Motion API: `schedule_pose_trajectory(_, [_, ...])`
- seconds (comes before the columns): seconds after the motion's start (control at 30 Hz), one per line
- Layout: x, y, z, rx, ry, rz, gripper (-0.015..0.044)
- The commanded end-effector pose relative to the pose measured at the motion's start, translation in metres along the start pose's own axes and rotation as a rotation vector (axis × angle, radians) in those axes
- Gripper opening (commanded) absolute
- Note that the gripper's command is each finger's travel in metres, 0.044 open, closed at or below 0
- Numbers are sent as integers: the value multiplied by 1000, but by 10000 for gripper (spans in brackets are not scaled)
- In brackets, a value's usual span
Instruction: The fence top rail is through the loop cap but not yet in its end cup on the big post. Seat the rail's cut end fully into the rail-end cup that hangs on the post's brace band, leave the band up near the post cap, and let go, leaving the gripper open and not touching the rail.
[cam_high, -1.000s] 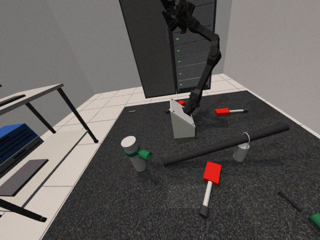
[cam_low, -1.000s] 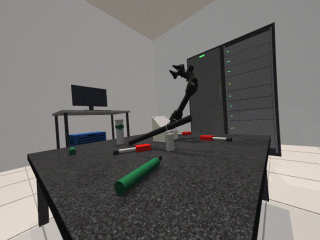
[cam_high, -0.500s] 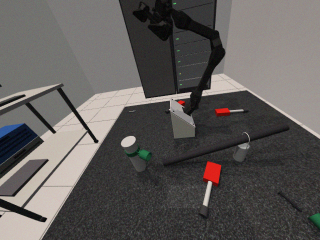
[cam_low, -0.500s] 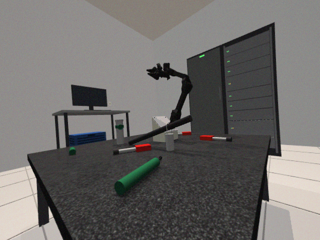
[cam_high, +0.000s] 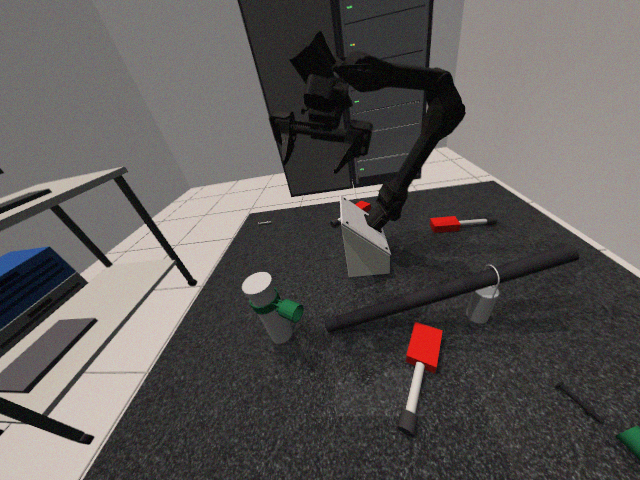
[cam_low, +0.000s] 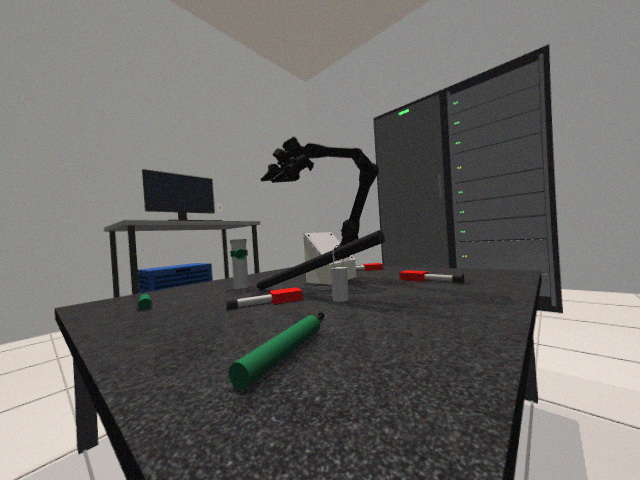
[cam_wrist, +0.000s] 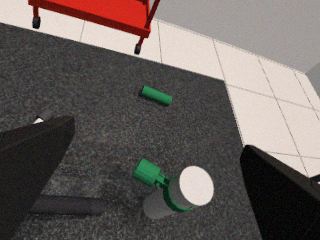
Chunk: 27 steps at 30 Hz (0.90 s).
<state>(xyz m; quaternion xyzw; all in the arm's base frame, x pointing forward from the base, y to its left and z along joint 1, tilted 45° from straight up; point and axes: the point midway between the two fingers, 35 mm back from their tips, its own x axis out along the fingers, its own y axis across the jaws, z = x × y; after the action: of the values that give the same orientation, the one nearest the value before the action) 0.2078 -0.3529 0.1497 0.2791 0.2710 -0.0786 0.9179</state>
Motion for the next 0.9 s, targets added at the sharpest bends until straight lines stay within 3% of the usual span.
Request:
schedule_pose_trajectory(0.0, [37,34,-28,66,132,77,440])
schedule_pose_trajectory(0.27, [94,123,-103,159,482,216,440])
schedule_pose_trajectory(0.5, [99,125,-110,118,508,231,440])
schedule_pose_trajectory(0.87, [163,32,-118,-802,443,341,440])
